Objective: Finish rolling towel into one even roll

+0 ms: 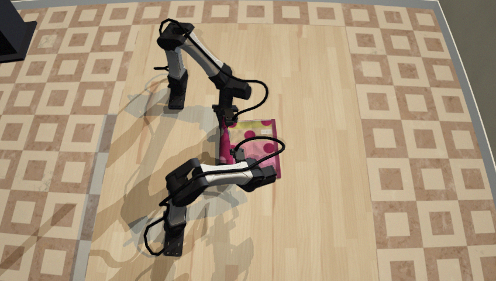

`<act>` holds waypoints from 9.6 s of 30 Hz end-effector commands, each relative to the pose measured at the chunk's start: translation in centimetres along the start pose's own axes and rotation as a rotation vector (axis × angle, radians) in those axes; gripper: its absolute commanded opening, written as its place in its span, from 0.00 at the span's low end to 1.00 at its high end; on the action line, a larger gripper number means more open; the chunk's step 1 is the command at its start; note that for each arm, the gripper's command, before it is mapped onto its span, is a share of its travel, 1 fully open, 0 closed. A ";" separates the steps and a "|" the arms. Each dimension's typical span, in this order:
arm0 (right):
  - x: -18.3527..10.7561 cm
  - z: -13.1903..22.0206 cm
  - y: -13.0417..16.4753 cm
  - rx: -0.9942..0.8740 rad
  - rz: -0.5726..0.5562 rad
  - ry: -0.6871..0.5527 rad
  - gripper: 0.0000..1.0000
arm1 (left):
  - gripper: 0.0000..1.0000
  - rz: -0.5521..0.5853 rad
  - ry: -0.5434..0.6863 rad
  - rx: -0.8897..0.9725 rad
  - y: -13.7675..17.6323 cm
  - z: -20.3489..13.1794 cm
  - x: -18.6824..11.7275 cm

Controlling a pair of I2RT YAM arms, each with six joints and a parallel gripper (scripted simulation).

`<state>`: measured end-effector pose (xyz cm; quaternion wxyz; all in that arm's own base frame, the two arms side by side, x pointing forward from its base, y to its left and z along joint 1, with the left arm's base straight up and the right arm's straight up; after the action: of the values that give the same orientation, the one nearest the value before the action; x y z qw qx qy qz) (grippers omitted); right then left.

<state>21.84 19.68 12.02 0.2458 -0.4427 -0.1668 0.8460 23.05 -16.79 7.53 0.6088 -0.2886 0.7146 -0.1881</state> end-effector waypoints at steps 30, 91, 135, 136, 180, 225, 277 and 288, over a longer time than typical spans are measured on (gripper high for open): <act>3.5 5.3 -0.1 -0.526 -0.077 0.704 0.98 | 0.25 -0.014 0.442 -0.313 0.2 1.5 0.4; 7.3 1.9 2.1 -0.541 -0.074 0.691 0.30 | 0.25 -0.014 0.442 -0.313 0.6 1.7 0.9; 6.8 1.5 1.7 -0.449 -0.063 0.582 0.26 | 0.85 -0.014 0.442 -0.313 0.3 3.6 -4.7; 6.7 1.5 1.6 -0.435 -0.062 0.564 0.26 | 0.85 -0.014 0.442 -0.313 0.4 3.8 -5.2; 5.2 -2.1 0.1 0.180 0.014 -0.179 0.26 | 0.98 0.011 -0.457 0.378 -2.4 -5.2 -3.9; 6.0 -2.7 0.7 0.180 0.014 -0.180 0.26 | 0.64 0.006 -0.430 0.411 0.4 -3.1 0.9; 3.9 -2.3 0.1 0.180 0.014 -0.180 0.85 | 0.31 0.005 -0.409 0.394 0.3 -3.0 0.9; -0.8 -3.2 0.1 0.180 0.014 -0.180 0.85 | 0.31 0.001 -0.284 0.292 0.0 -2.4 0.5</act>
<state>24.39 20.02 9.84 0.2794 -0.3494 -0.1074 0.8879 20.21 -17.16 7.04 0.7619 -0.2045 0.5622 -0.2484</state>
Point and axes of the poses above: on each arm, the point where the finger pads meet when closed, its own x axis out along the fingers, its own z axis across the jaws, y = z × x, the point moved 6 cm from there along -x, back along the fingers, and after that the axes turned 5 degrees about x, right-handed, at the moved point
